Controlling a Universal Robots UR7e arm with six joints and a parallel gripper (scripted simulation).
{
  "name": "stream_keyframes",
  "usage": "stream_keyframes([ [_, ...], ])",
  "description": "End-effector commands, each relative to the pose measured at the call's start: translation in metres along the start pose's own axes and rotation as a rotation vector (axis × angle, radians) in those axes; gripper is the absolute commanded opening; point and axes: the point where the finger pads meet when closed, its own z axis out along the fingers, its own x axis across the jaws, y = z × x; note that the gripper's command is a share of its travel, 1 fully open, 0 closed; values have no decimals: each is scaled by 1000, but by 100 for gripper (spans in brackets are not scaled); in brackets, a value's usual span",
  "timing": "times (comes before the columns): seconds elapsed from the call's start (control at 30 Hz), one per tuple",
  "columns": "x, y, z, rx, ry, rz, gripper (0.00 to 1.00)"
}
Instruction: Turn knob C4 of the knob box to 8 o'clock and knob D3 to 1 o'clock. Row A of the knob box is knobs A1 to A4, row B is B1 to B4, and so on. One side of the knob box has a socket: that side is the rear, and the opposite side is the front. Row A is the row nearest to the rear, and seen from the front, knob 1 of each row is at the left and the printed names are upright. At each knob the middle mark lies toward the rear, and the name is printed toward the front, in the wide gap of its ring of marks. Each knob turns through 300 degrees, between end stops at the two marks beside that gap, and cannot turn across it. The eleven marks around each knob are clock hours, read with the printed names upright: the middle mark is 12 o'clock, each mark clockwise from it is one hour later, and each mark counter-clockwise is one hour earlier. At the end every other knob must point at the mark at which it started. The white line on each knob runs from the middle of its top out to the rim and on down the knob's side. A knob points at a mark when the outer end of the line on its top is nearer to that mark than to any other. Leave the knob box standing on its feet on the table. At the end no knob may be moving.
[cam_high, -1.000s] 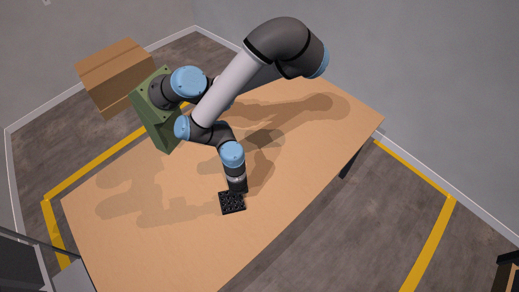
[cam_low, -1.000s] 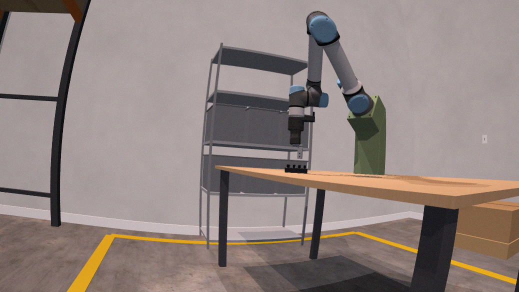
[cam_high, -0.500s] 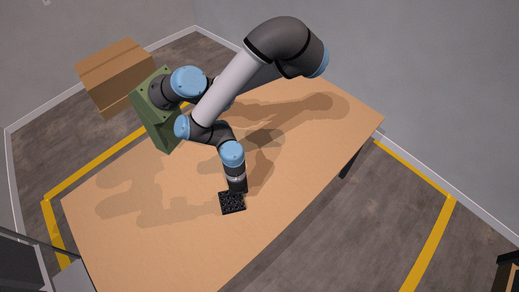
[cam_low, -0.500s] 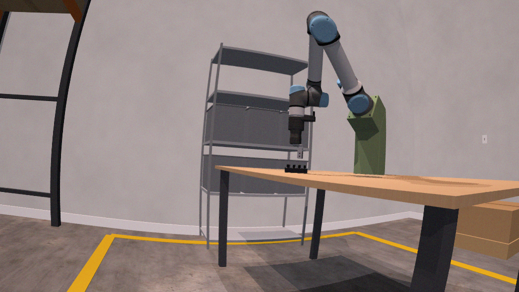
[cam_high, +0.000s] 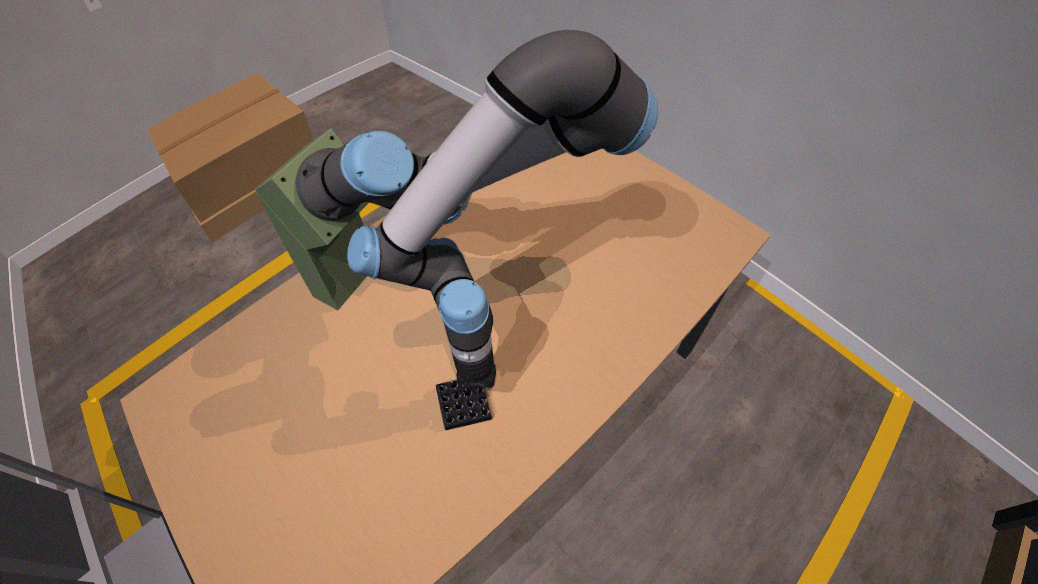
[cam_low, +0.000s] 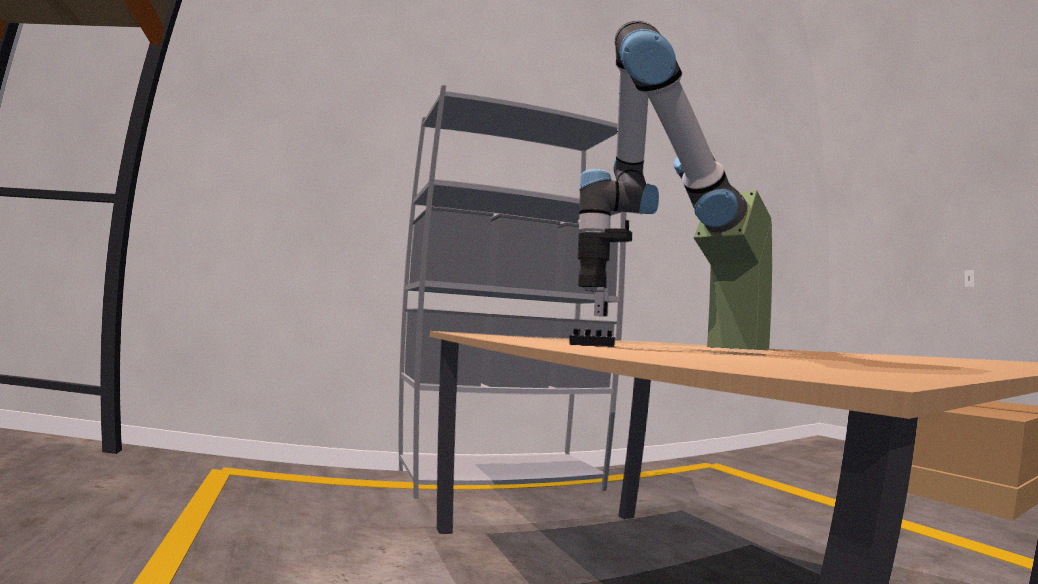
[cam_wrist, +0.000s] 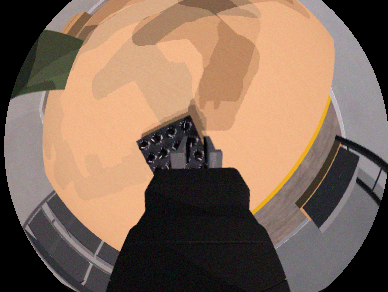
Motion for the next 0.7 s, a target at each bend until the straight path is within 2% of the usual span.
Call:
stream_keyframes([
  [0.0, 1, -3, -1, -7, -2, 129, 46],
  [0.67, 9, -5, -4, -8, -1, 526, 46],
])
